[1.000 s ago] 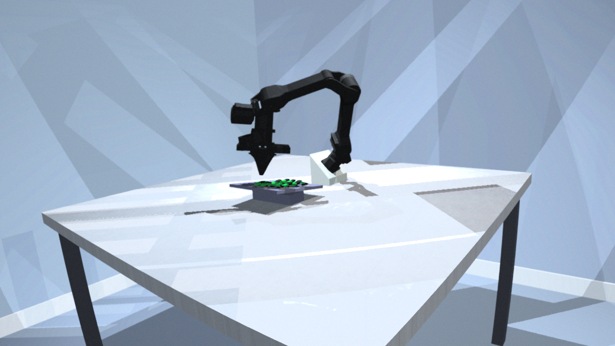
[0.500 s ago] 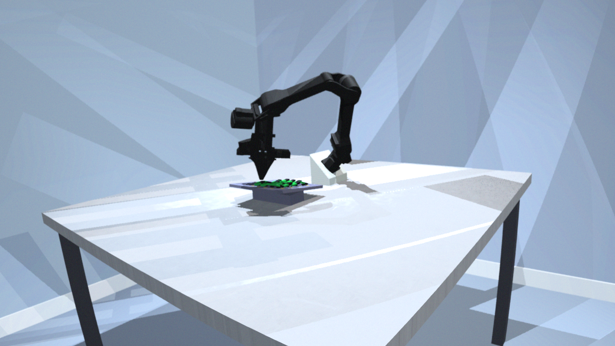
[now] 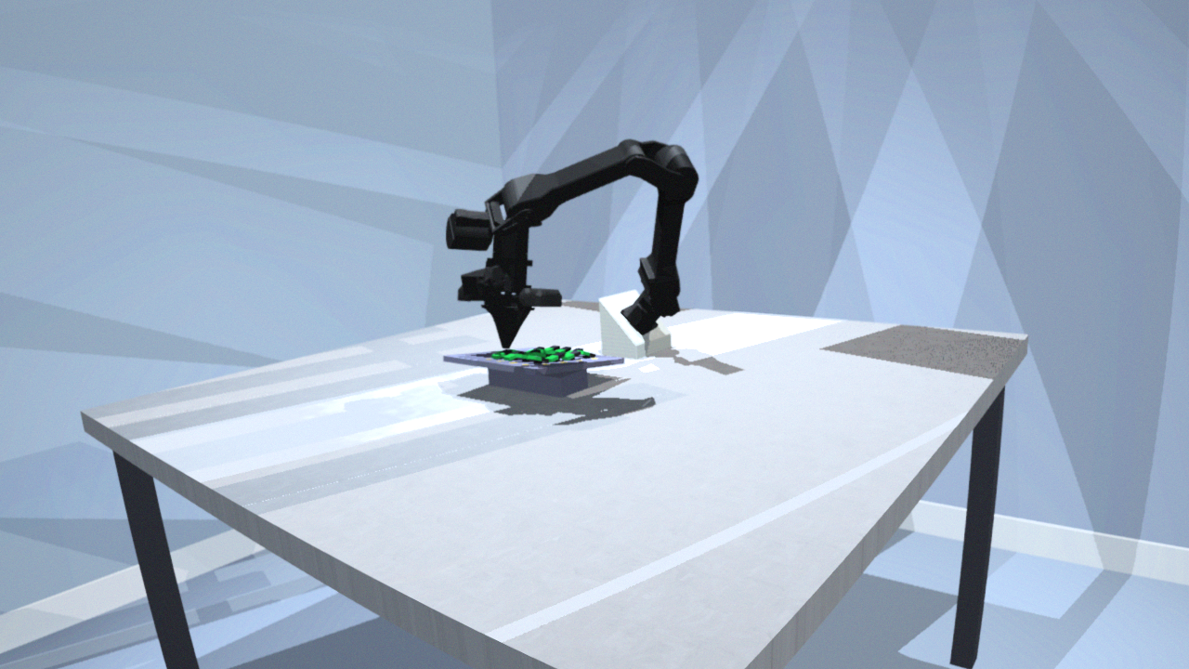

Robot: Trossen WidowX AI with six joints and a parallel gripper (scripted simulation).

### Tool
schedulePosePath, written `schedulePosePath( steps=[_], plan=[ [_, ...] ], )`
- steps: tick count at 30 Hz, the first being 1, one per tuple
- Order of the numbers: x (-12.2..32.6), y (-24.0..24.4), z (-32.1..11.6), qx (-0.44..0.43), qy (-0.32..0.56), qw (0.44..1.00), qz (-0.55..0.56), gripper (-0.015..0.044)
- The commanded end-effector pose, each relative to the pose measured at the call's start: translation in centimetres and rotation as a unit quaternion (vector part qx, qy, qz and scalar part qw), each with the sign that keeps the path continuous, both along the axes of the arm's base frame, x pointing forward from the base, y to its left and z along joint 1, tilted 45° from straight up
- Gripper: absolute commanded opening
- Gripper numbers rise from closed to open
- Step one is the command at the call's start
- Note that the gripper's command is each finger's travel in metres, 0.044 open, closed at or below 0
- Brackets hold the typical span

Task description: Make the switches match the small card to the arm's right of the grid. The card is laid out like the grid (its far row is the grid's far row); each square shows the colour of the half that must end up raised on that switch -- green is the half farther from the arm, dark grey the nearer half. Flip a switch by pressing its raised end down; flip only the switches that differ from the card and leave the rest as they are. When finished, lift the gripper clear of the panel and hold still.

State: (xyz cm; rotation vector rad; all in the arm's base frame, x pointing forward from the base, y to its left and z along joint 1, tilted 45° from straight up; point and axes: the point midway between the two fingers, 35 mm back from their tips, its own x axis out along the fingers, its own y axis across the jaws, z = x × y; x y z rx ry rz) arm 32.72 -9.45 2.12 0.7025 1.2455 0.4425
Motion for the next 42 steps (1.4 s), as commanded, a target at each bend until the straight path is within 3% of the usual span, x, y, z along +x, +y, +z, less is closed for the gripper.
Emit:
schedulePosePath(
  steps=[1, 42],
  plan=[
    [0.03, 0.1, -0.04, 0.003, 0.0, 1.0, -0.001, 0.0],
    [0.15, 0.41, -0.37, 0.003, 0.0, 1.0, -0.001, 0.0]
  ],
)
